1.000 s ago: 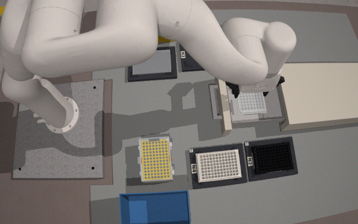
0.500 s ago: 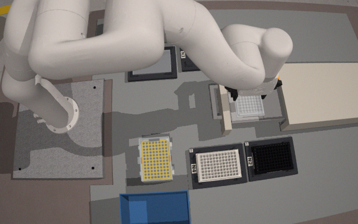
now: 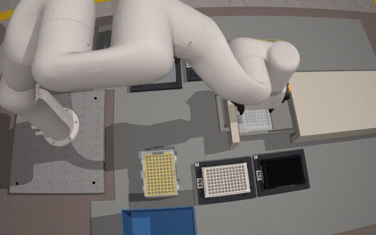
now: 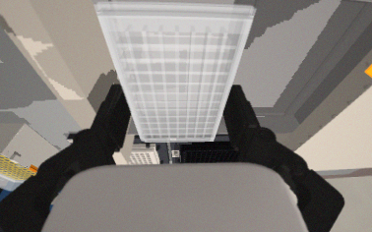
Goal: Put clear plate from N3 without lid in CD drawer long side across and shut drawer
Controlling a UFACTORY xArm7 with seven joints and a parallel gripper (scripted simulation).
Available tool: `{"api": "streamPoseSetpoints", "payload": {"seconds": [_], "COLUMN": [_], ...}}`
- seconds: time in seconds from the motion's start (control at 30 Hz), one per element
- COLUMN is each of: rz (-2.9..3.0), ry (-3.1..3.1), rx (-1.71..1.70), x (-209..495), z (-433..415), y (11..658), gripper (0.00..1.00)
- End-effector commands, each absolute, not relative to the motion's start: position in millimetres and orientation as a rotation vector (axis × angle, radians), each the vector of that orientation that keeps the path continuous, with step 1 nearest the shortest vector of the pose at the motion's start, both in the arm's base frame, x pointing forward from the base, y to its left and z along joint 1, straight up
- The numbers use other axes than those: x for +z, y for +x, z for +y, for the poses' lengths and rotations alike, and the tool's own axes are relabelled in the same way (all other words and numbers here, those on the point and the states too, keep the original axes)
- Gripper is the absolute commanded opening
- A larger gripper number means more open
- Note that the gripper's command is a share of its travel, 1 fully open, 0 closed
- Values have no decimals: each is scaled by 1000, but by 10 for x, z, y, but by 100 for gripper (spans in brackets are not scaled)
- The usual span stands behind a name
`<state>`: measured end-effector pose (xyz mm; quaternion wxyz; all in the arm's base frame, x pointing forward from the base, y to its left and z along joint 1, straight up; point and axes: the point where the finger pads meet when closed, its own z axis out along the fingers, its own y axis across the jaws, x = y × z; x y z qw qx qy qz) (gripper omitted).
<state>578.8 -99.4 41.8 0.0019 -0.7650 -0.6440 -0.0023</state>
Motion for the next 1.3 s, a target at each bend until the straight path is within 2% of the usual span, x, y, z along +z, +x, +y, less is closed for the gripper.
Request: {"api": "streamPoseSetpoints", "payload": {"seconds": [0.0,1.27], "rz": [-2024,-2024], "ry": [-2404,-2404], "rx": [-13,-13], "x": [373,288], "z": [-997,-997], "y": [5807,5808], "gripper": [0,0]}}
